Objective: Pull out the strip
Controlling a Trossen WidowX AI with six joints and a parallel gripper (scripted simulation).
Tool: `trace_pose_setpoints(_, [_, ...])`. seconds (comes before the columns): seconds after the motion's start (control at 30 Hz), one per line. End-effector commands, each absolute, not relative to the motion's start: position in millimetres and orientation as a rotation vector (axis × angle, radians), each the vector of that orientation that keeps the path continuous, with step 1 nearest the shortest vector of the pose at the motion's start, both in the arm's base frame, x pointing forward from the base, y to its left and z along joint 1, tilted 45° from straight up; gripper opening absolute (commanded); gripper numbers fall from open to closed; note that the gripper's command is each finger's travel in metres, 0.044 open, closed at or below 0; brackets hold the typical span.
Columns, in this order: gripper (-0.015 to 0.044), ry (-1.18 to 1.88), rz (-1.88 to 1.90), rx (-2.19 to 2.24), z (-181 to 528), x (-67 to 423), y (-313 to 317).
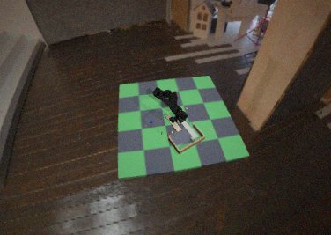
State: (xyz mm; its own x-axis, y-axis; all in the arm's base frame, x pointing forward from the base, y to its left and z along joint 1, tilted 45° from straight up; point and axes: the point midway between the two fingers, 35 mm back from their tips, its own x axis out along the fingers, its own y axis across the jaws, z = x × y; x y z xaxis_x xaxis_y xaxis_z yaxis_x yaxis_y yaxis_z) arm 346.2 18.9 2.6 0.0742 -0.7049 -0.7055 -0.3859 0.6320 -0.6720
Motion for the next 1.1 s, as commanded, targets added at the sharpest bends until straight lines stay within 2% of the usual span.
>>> trace_pose_setpoints(0.0, [0.0,1.543,-0.301,-0.937,2,333,19])
trace_pose_setpoints(0.3, [0.0,1.545,-0.301,-0.938,1,303,16])
trace_pose_setpoints(0.6, [0.0,1.545,-0.3,-0.937,25,300,41])
trace_pose_setpoints(1.07, [0.0,1.545,-0.3,-0.937,26,300,42])
